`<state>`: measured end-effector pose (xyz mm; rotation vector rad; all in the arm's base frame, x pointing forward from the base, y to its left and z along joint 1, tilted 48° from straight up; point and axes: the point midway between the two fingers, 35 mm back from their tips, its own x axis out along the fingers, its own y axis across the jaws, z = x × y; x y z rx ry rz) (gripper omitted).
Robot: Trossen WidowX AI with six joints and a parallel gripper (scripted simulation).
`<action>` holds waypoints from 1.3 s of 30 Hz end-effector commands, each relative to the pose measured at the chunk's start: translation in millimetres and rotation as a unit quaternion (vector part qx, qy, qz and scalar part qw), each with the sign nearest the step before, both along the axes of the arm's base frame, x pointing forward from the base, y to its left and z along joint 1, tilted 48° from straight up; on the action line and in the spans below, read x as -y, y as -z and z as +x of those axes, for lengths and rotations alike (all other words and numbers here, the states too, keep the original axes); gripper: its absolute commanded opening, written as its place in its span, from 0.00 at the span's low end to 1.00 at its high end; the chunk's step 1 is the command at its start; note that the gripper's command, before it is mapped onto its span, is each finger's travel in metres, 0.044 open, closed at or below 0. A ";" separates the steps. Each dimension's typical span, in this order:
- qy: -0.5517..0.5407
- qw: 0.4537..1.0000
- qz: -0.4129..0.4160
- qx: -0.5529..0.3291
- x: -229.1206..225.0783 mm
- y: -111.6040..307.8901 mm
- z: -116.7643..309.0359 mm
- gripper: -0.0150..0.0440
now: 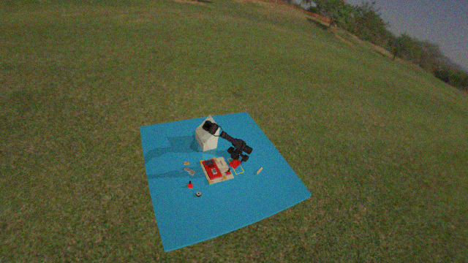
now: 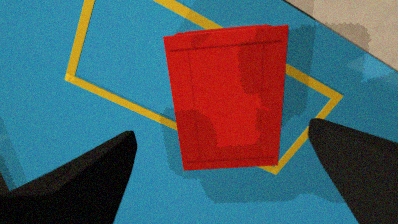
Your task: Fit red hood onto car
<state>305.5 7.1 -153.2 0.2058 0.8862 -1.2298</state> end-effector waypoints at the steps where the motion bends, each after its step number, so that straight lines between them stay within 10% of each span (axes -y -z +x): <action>1: 0.000 1.000 -0.004 -0.007 6.4 4.6 -4.0 1.00; 39: 0.000 1.000 -0.005 -0.007 25.6 21.3 -5.4 1.00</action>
